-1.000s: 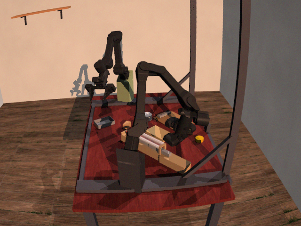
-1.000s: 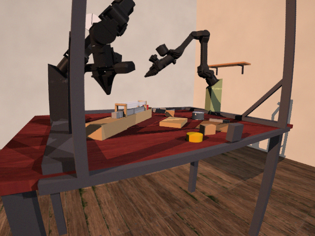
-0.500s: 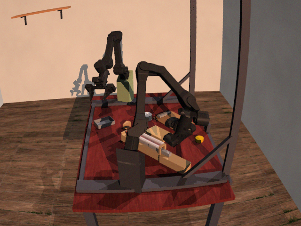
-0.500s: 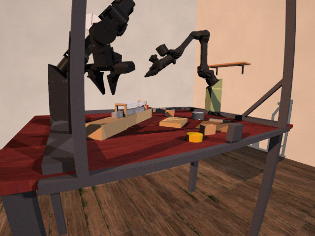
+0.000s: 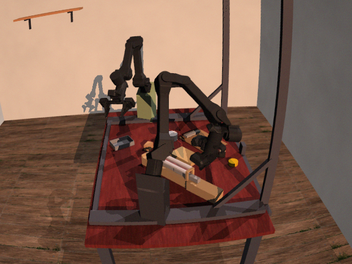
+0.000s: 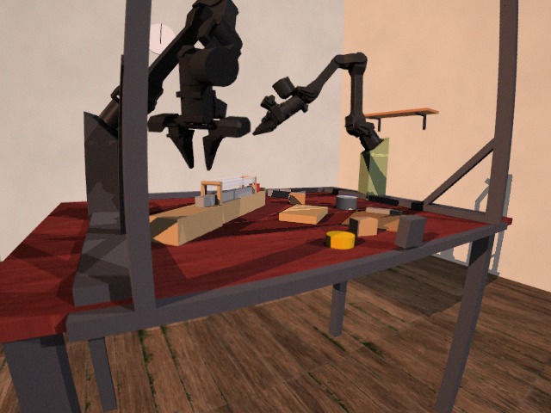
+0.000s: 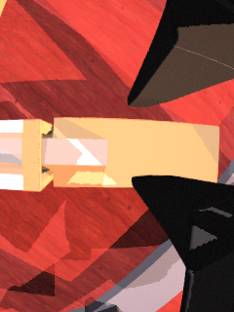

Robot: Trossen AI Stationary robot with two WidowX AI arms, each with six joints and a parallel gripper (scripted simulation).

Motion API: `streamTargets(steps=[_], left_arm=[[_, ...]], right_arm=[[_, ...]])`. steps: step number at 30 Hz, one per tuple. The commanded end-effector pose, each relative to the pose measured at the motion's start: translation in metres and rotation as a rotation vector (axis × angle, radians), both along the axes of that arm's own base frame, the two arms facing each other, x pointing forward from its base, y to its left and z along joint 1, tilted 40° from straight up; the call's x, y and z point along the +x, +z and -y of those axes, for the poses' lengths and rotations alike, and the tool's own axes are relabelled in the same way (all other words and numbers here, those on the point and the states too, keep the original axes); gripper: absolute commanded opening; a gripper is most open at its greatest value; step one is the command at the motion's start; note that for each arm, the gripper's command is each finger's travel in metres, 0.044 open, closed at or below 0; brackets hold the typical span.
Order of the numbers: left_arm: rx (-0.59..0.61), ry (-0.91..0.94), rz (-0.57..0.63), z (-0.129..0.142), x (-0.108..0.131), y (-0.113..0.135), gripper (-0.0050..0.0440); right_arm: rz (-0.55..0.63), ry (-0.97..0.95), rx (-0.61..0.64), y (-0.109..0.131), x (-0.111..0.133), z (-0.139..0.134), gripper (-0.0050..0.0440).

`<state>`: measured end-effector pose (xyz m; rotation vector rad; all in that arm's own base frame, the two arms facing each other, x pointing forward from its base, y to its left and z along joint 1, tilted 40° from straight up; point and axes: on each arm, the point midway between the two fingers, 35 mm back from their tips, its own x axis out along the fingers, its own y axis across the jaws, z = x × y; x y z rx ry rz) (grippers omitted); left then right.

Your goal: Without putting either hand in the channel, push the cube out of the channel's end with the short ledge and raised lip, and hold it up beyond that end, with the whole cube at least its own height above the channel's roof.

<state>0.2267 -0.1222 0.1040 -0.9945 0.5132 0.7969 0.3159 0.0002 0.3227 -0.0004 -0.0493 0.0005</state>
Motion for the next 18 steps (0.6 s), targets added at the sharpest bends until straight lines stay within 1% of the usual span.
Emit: streamTargets(steps=[1, 6, 11, 13, 15, 18], left_arm=[[-0.07, 0.009, -0.039, -0.01, 0.016, 0.014, 0.017], [-0.133, 0.013, -0.065, -0.028, 0.033, 0.03, 0.017], [-0.192, 0.0, -0.061, -0.048, 0.049, 0.05, 0.017], [-0.192, 0.0, -0.061, -0.048, 0.049, 0.05, 0.017], [-0.206, -0.007, -0.061, -0.058, 0.053, 0.056, 0.017], [-0.233, -0.023, -0.031, -0.072, 0.061, 0.073, 0.017]], right_arm=[[0.03, -0.001, 0.001, 0.011, -0.004, 0.0, 0.04], [0.03, -0.001, 0.001, 0.011, -0.004, 0.0, 0.04], [0.03, -0.001, 0.001, 0.011, -0.004, 0.0, 0.04], [0.03, -0.001, 0.001, 0.011, -0.004, 0.0, 0.04], [0.03, -0.001, 0.001, 0.011, -0.004, 0.0, 0.04], [0.03, -0.001, 0.001, 0.011, -0.004, 0.0, 0.04]])
